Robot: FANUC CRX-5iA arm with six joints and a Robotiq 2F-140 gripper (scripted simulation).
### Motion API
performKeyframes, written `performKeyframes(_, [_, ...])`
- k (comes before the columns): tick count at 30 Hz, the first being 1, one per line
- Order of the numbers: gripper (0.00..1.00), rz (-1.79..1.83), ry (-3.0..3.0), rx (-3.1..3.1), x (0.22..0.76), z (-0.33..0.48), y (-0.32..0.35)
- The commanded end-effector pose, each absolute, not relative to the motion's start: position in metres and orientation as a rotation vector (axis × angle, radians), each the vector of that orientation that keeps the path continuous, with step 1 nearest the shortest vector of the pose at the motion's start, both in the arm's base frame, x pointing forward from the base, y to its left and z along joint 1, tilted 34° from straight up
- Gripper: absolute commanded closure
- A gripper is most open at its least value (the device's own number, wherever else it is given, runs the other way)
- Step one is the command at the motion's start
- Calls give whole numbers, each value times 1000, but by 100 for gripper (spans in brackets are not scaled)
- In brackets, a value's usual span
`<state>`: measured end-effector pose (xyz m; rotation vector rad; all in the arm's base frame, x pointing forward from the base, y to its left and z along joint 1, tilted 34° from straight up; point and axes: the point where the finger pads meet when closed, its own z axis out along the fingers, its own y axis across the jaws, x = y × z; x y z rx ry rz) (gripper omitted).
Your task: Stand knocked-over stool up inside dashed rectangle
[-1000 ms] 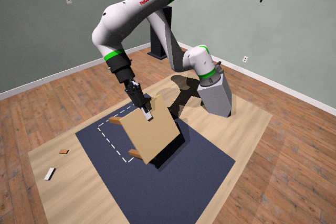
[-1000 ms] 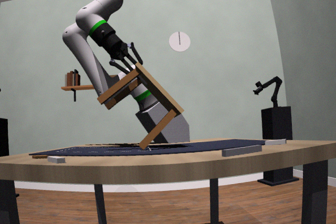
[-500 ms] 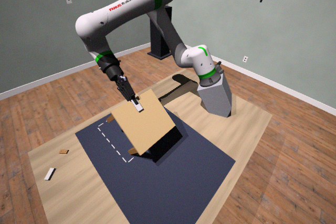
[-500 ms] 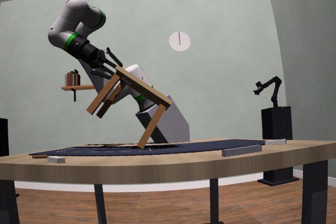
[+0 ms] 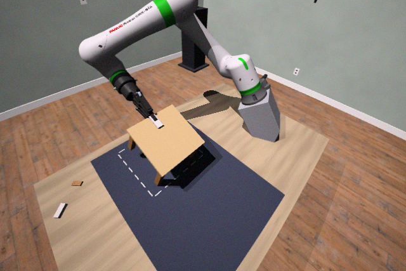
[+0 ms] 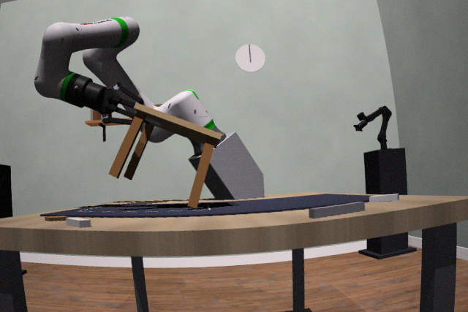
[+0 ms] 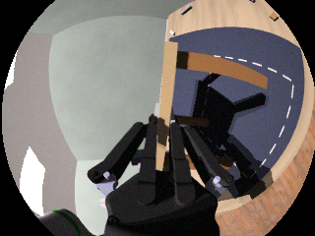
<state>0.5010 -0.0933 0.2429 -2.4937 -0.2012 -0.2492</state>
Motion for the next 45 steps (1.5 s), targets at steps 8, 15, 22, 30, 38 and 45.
performKeyframes(8, [90, -217, -217, -2317, 505, 248, -131])
performKeyframes(15, [90, -211, -222, -2261, 507, 248, -148])
performKeyframes(22, [90, -200, -224, -2199, 509, 246, -167])
performKeyframes(30, [90, -191, -229, -2133, 510, 246, -172])
performKeyframes(38, [90, -191, -229, -2133, 512, 243, -190])
performKeyframes(45, [90, -191, -229, -2133, 513, 242, -196])
